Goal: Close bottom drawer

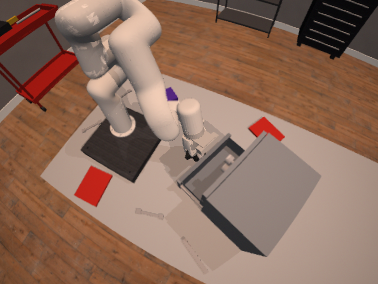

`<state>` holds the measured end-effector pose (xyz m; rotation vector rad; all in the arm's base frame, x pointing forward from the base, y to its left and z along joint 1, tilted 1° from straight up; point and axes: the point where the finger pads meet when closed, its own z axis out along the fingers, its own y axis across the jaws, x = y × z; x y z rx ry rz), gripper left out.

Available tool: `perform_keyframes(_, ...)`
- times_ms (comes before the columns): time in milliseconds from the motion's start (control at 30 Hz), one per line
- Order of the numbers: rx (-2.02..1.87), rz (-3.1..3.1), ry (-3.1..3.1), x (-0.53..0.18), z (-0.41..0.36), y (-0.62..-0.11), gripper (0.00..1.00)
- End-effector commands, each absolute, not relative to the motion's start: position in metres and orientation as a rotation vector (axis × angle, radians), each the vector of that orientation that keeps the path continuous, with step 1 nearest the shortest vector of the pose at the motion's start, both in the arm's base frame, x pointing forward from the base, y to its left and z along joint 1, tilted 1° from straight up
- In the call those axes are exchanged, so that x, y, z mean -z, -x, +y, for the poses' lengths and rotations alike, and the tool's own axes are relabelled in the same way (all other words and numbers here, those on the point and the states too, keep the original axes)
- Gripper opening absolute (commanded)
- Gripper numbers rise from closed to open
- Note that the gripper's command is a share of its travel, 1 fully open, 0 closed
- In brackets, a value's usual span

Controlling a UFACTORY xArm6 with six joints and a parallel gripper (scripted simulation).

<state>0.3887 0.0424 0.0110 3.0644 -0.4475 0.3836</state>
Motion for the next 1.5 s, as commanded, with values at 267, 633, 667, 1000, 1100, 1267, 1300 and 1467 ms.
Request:
perform_keyframes(267,-0.49,-0.446,-3.035,-0.0118,0.0424,-0.3897,0.0)
perform_keyframes(633,-0.597,-0.442,-3.006,-0.0118,0.0424,-0.3897,0.0)
perform_keyframes(667,-0.597,-0.442,-3.006,-0.0118,0.0424,-0.3897,0.0)
perform_keyframes(1000,-0.701,-0.438,-2.973,-0.0118,0.0424,-0.3896,0.0)
perform_keyframes(1100,-0.737,-0.436,-2.961,-0.0117,0.0424,-0.3895,0.0)
perform_keyframes(1267,-0.773,-0.435,-2.948,-0.0117,0.0423,-0.3895,0.0)
perform_keyframes(1300,-0.785,-0.434,-2.944,-0.0117,0.0423,-0.3895,0.0)
perform_keyframes(1467,-0.841,-0.431,-2.923,-0.0118,0.0424,-0.3896,0.0)
